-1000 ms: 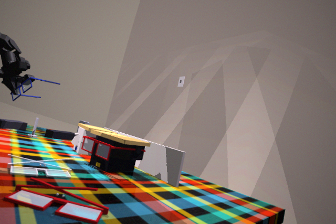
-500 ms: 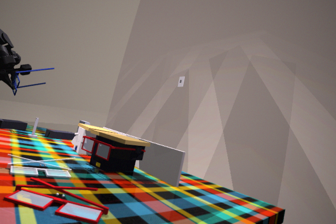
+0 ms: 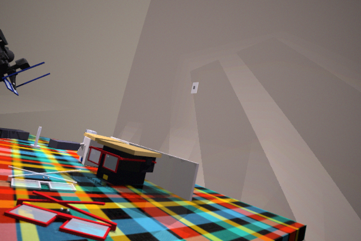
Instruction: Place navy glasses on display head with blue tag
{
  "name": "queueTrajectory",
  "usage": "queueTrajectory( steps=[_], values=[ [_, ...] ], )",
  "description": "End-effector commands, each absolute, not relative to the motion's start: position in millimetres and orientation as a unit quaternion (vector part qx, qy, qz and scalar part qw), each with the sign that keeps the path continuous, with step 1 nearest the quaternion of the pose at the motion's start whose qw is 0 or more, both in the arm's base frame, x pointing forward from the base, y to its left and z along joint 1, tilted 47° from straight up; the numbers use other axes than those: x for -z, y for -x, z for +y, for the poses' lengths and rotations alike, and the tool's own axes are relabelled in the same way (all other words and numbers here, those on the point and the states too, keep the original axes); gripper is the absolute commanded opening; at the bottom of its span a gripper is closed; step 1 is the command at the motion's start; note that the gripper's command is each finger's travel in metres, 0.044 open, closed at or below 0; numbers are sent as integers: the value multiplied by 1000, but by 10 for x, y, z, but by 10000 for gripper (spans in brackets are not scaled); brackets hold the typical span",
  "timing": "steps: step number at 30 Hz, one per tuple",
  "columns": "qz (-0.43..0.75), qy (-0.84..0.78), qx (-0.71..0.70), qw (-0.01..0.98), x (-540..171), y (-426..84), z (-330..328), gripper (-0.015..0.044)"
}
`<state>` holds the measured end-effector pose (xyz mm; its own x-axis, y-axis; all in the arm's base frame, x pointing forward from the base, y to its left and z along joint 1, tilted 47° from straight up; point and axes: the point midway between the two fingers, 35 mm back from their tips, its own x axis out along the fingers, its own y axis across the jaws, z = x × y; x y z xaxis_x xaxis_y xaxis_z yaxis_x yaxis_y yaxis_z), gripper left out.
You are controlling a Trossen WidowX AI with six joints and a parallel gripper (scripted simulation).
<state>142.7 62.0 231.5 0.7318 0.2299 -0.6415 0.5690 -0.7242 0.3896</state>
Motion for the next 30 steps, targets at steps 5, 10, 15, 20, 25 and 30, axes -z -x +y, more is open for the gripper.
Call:
queueTrajectory(
  steps=[5, 10, 15, 20, 25, 30],
  values=[
    [217, -893, 286, 270, -2329, -1410, 604, 0],
    [217, -893, 286, 270, -2329, -1410, 604, 0],
    [217, -893, 286, 270, -2329, -1410, 604, 0],
    [217, -893, 286, 270, -2329, -1410, 604, 0],
    [217, -893, 286, 270, -2329, -1410, 604, 0],
    [219, -891, 289, 275, -2319, -1418, 610, 0]
  ],
)
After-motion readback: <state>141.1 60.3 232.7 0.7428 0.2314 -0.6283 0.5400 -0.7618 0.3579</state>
